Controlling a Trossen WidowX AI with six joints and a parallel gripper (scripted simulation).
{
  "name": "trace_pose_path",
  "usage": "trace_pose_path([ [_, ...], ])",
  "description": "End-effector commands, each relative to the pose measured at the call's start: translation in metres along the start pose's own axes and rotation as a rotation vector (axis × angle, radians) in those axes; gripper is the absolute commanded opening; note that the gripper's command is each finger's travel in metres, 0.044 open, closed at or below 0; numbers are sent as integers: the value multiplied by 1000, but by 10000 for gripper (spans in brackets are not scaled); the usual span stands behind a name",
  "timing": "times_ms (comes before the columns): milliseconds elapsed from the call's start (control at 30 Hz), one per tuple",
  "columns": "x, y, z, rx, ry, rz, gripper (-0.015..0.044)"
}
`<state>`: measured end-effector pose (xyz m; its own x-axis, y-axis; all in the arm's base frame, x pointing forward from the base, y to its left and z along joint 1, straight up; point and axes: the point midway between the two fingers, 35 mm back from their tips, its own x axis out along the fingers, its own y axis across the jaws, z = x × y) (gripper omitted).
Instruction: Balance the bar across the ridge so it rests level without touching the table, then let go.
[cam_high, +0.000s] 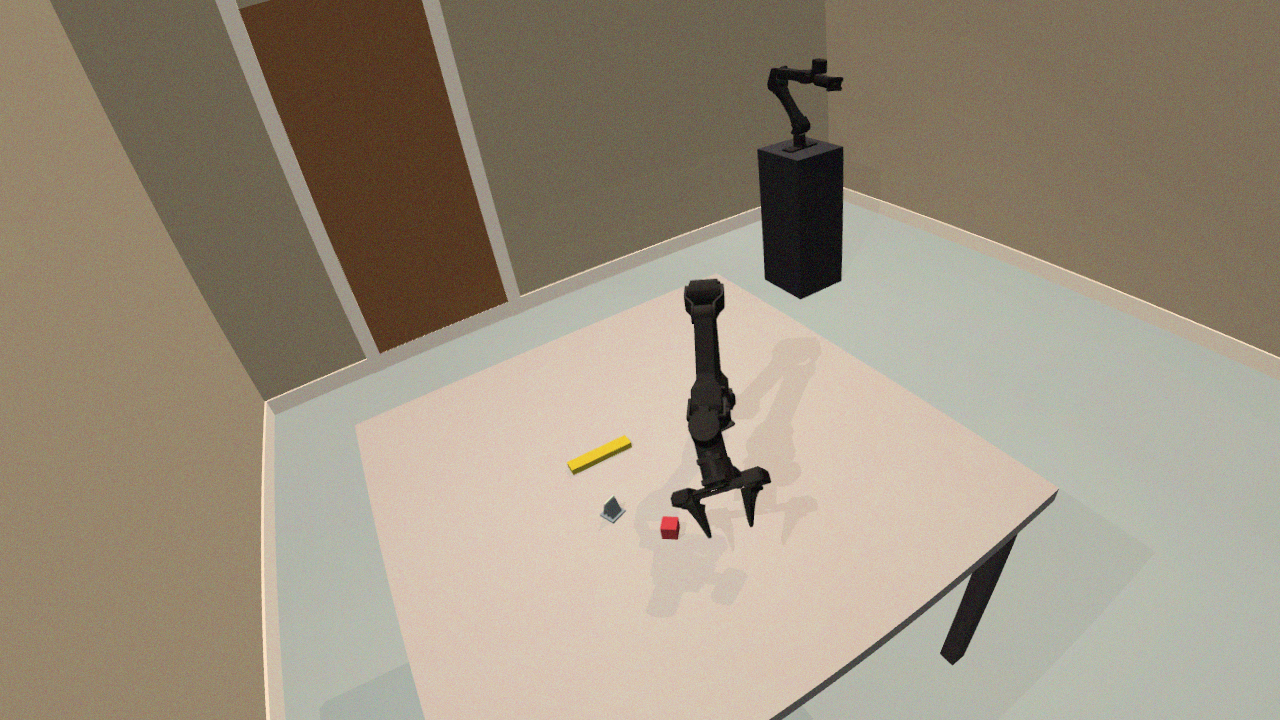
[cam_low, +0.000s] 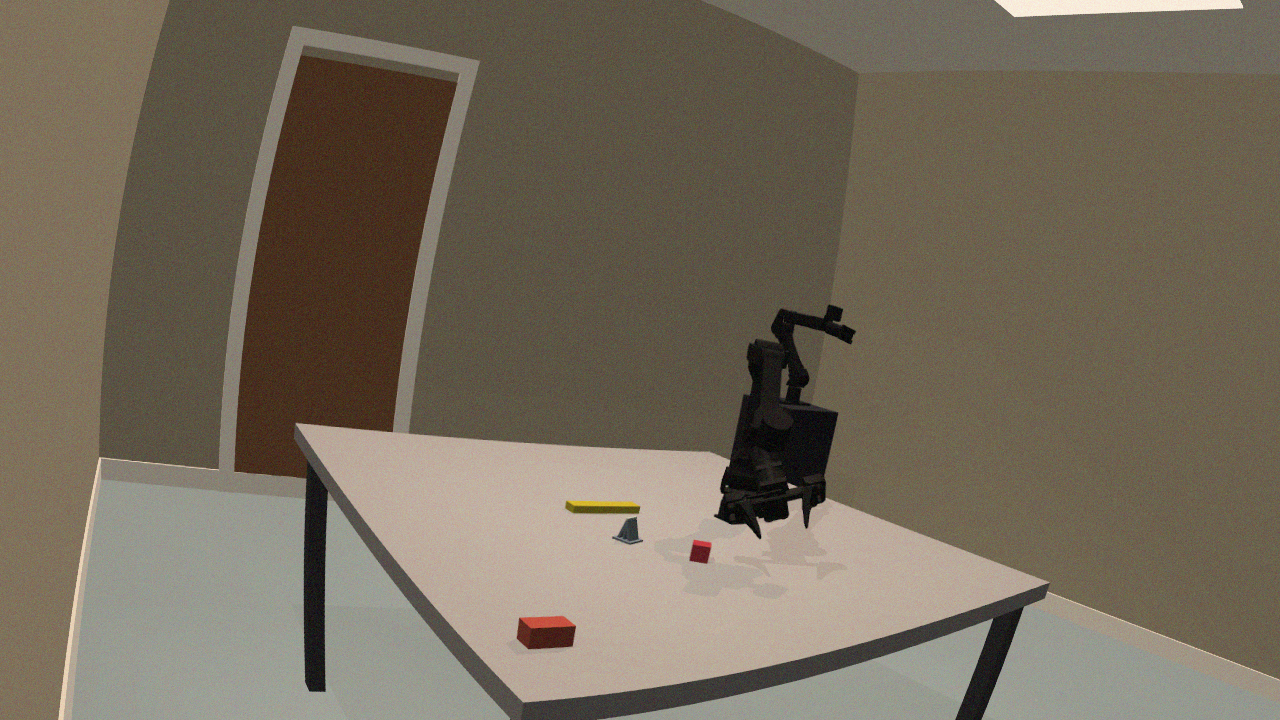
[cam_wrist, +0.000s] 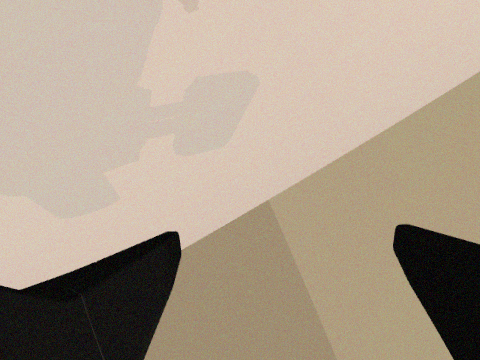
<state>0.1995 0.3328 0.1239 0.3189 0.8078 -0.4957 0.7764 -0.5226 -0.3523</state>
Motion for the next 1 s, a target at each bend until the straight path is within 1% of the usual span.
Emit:
trace_pose_path([
  [0, 0, 1, 0, 6, -1, 3, 374],
  [67, 0, 8, -2, 58, -6, 24, 321],
  [100, 0, 14, -4, 97, -10, 40, 315],
  [567, -15, 93, -17, 655, -15, 272, 315],
  [967, -43, 157, -22, 1138, 62, 465, 315],
])
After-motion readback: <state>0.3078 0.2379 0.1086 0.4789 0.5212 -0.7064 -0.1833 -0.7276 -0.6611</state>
